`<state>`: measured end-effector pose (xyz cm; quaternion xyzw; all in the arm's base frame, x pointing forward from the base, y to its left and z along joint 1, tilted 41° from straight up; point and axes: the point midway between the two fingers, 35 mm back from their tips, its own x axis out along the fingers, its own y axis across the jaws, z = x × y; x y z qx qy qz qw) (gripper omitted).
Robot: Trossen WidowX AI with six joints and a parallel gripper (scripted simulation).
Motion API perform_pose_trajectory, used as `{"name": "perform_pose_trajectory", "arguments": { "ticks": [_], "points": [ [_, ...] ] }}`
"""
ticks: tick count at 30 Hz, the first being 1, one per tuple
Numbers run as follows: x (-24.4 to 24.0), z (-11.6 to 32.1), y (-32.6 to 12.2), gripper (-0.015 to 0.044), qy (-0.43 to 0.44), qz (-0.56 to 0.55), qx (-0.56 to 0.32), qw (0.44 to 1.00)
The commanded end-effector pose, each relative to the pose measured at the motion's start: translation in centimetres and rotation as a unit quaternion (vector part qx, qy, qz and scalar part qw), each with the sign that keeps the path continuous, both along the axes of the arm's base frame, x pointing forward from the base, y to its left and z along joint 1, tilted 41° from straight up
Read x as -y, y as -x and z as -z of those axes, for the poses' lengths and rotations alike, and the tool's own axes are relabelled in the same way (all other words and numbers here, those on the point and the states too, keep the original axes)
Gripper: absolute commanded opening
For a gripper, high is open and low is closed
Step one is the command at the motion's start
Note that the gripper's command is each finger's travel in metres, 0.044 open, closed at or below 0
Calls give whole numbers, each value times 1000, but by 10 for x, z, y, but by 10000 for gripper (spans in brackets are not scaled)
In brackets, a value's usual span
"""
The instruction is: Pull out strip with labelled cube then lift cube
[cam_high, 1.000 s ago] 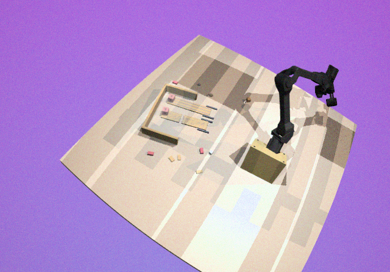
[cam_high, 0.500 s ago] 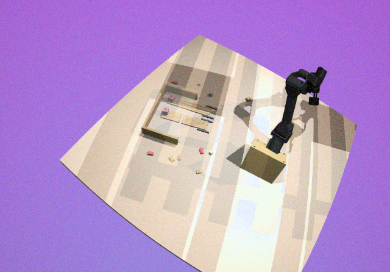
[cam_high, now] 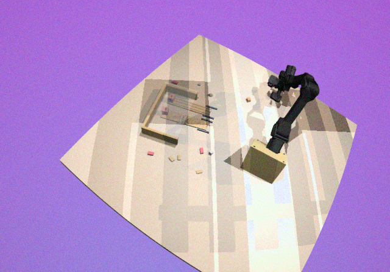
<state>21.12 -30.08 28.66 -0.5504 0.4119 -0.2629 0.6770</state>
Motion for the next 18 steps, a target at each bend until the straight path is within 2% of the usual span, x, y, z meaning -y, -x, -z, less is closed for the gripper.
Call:
{"name": "perform_pose_trajectory", "arguments": {
  "ticks": [1,10,18],
  "points": [
    [-40,31,-54,400,-52,-45,26,997],
    [-146,85,-129,400,-144,-117,62,981],
    [-264,133,-151,400,-234,-180,82,952]
  ]
}}
